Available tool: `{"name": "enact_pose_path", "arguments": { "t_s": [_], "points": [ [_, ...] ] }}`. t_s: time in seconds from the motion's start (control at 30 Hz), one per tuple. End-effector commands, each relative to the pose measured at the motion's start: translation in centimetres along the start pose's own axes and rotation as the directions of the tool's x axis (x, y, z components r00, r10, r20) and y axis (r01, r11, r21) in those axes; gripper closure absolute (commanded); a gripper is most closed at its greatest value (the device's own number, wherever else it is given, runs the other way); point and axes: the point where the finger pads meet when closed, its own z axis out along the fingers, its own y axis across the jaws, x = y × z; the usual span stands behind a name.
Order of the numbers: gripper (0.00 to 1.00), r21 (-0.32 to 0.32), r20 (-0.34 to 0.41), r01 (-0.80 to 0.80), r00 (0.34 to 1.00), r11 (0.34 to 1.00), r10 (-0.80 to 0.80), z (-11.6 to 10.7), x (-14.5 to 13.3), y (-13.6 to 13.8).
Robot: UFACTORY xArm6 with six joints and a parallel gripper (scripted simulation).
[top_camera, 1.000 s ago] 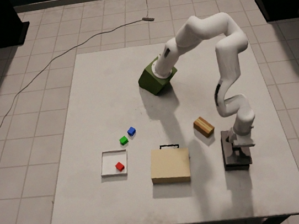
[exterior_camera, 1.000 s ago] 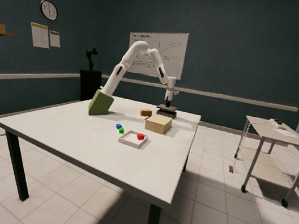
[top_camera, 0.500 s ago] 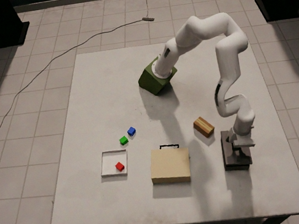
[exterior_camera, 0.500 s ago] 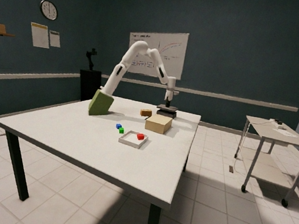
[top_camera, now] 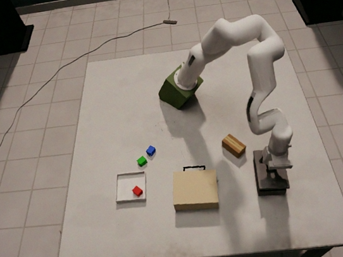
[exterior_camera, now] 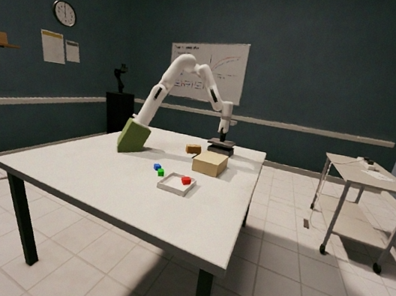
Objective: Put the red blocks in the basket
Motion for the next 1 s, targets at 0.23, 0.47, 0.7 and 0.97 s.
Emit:
{"name": "enact_pose_path", "arguments": {
  "t_s": [0.23,0.47,0.7,0.97],
  "points": [
    [1.0,0.003,-0.004,0.0,1.0,1.0,0.0,-0.17,0.16,-0.12],
    [1.0,0.003,-0.004,0.0,1.0,1.0,0.0,-0.14,0.16,-0.12],
    [1.0,0.003,-0.004,0.0,1.0,1.0,0.0,-0.07,0.16,-0.12],
    [1.0,0.003,-0.004,0.0,1.0,1.0,0.0,0.12,0.16,-0.12]
  ]
}}
